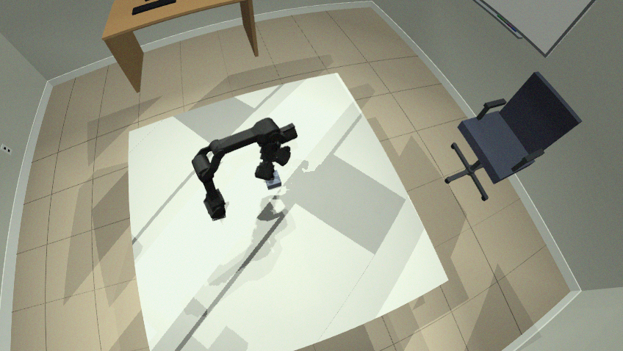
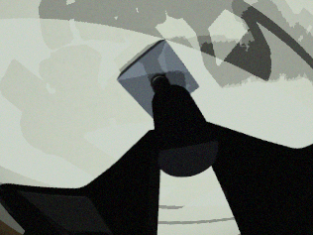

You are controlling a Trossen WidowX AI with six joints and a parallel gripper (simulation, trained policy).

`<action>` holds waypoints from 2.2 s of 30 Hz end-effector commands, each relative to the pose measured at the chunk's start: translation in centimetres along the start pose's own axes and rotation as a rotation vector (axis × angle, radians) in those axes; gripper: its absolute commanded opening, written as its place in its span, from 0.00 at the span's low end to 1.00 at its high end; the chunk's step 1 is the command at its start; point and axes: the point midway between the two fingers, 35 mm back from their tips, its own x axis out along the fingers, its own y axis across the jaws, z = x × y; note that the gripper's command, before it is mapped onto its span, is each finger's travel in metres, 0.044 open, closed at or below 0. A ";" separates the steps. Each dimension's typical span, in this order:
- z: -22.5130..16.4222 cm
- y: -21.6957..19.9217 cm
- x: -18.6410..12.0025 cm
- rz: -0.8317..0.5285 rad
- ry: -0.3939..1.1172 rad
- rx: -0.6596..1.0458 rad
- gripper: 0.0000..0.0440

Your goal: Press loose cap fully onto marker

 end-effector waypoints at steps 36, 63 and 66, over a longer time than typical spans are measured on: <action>0.1 -0.2 7.8 -0.048 0.070 -0.112 0.10; 1.2 -0.7 9.1 -0.057 0.031 -0.199 0.21; 1.2 -0.7 9.1 -0.058 0.029 -0.205 0.23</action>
